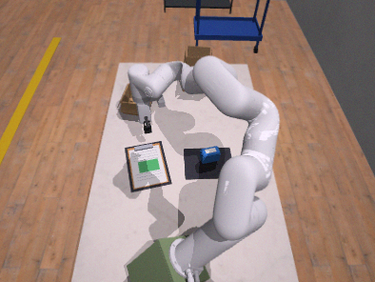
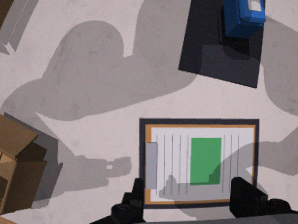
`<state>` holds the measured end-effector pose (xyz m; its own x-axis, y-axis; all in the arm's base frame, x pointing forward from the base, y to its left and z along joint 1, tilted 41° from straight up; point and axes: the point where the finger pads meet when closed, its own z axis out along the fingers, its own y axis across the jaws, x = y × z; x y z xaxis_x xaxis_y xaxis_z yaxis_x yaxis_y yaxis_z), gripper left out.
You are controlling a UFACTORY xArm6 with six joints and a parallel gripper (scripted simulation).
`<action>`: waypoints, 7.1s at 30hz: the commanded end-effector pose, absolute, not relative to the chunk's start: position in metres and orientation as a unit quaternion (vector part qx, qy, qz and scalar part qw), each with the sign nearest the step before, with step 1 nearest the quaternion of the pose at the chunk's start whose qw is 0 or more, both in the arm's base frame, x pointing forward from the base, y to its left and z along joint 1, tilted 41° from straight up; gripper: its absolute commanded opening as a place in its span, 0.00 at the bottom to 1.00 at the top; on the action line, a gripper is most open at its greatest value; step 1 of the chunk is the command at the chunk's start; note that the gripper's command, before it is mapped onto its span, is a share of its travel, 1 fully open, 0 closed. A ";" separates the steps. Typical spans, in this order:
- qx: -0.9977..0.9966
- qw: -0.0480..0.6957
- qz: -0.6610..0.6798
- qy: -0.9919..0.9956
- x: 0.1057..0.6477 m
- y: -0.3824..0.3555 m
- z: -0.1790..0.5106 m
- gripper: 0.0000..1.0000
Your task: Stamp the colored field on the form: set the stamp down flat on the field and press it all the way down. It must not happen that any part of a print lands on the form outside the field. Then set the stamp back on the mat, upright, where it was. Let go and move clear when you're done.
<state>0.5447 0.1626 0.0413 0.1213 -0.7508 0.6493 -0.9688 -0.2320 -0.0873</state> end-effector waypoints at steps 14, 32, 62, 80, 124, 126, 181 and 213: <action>0.729 0.176 0.300 -0.590 0.482 -0.020 0.134 0.87; 0.729 0.176 0.300 -0.590 0.460 -0.086 0.166 0.87; 0.729 0.176 0.300 -0.590 0.475 -0.127 0.115 0.87; 0.729 0.176 0.300 -0.590 0.483 -0.147 0.090 0.87; 0.729 0.176 0.300 -0.590 0.483 -0.147 0.090 0.27; 0.729 0.176 0.300 -0.590 0.483 -0.147 0.090 0.27; 0.730 0.176 0.299 -0.589 0.484 0.100 -0.054 0.27; 0.730 0.176 0.299 -0.589 0.487 0.102 -0.054 0.27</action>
<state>0.4866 0.1005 -0.0550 0.1256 -0.7535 0.6453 -0.9658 -0.2415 -0.0941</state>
